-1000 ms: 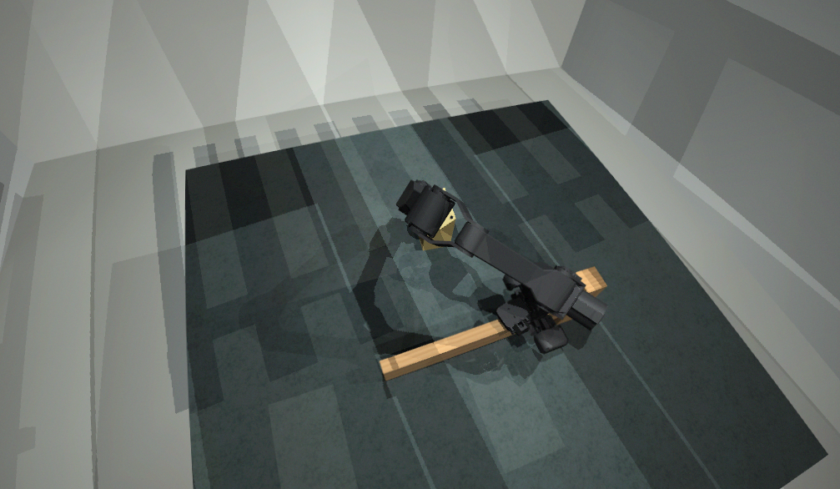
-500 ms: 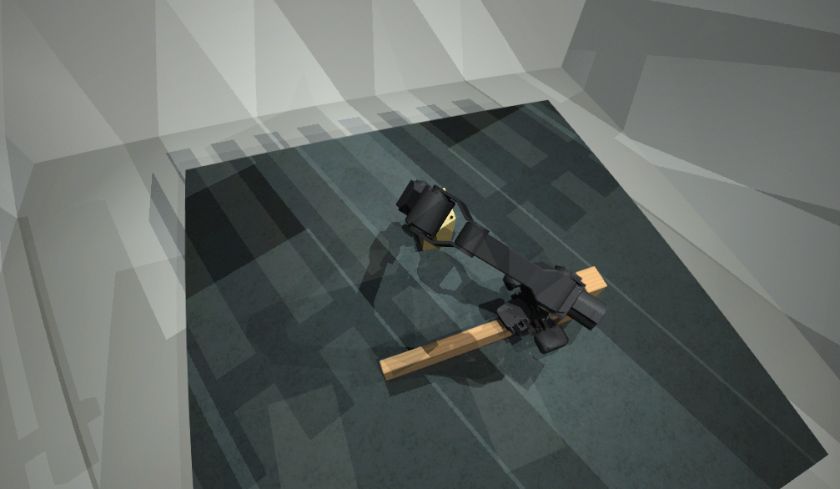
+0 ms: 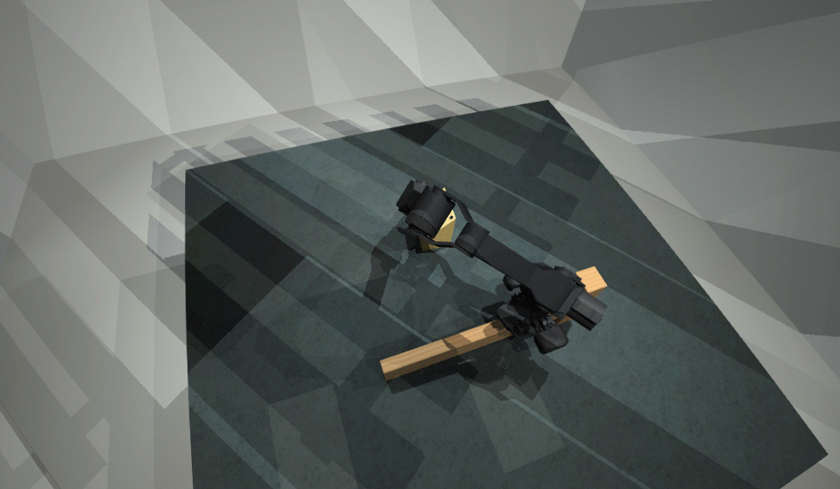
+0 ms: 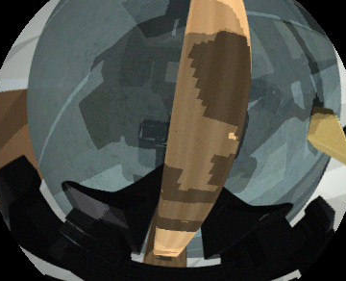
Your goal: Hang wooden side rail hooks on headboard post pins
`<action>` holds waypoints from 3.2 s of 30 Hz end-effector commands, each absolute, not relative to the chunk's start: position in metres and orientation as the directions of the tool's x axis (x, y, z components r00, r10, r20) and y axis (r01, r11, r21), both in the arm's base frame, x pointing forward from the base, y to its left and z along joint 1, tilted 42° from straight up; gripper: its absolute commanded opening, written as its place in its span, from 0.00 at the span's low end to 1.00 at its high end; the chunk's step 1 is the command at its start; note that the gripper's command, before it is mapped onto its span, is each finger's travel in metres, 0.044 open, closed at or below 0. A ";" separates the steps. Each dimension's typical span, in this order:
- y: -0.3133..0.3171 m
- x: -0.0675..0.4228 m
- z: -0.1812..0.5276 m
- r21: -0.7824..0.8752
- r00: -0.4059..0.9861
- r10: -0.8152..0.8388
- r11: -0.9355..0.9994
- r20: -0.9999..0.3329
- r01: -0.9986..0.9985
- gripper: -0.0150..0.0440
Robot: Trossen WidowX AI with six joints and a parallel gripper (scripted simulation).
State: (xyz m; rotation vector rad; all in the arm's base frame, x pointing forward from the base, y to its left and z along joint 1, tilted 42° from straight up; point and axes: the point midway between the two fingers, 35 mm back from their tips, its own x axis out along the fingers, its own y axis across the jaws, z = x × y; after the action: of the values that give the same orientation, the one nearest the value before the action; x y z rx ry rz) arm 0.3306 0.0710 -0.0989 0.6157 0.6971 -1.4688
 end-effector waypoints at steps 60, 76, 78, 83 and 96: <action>0.066 0.329 -0.105 -0.047 -0.021 -0.666 0.022 -0.745 0.999 0.30; 0.082 0.330 -0.088 -0.046 -0.018 -0.664 0.024 -0.748 0.999 1.00; 0.091 0.330 -0.079 -0.045 -0.017 -0.663 0.024 -0.749 0.999 1.00; 0.092 0.330 -0.074 -0.045 -0.017 -0.663 0.025 -0.749 0.999 1.00; 0.073 0.333 -0.056 -0.039 -0.018 -0.660 0.018 -0.751 0.999 1.00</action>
State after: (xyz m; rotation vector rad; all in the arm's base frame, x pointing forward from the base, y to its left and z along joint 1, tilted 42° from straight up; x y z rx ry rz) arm 0.3334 0.0732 -0.0557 0.6306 0.6980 -1.4656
